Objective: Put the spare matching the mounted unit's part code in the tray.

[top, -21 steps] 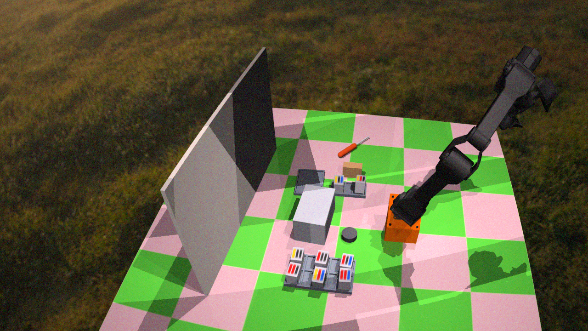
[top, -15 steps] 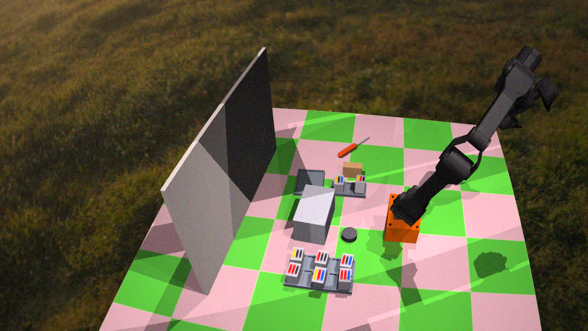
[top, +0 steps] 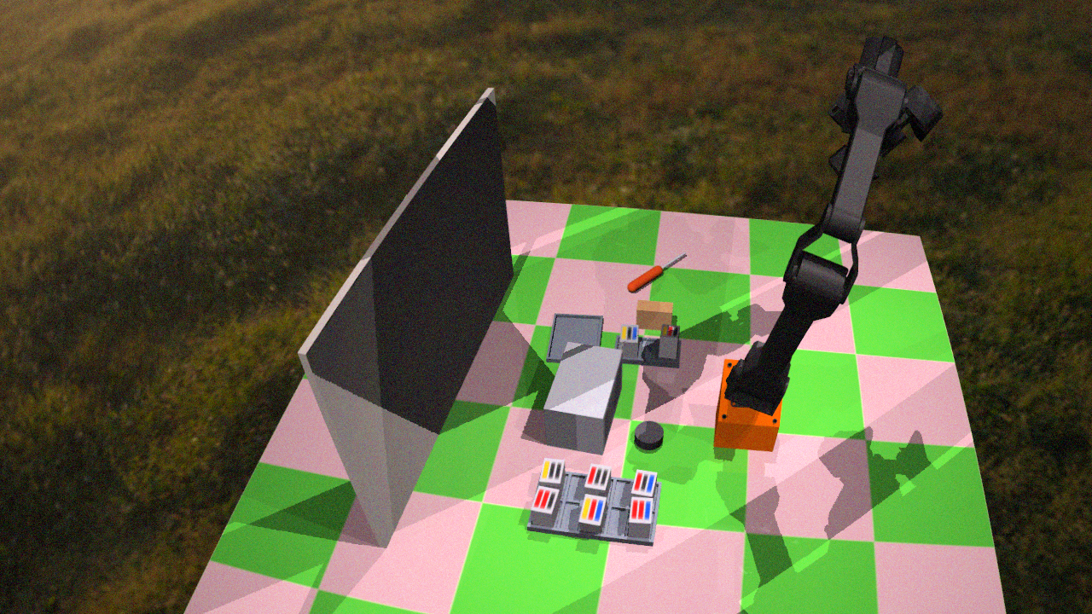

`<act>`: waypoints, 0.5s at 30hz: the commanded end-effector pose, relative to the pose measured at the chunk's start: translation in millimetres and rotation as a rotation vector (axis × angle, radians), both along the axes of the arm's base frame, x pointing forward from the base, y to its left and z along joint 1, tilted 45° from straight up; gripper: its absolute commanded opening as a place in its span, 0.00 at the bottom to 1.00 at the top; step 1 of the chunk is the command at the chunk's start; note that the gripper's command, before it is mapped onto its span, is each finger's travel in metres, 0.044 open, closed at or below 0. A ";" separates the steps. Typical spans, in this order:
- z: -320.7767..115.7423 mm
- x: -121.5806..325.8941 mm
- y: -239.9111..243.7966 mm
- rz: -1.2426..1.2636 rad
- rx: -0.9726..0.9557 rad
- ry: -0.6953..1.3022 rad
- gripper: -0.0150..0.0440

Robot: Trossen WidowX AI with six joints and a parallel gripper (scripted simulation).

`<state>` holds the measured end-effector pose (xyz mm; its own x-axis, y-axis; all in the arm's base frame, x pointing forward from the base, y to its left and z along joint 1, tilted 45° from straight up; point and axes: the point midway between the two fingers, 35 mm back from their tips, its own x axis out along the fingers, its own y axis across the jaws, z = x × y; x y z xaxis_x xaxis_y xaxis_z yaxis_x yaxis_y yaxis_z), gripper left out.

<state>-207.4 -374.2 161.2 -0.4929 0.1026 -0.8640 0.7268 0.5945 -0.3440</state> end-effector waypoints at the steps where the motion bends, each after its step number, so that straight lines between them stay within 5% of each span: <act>1: -17.7 63.3 -20.0 0.089 0.001 -0.115 1.00; 15: -62.6 283.7 -12.0 0.427 0.146 -0.447 1.00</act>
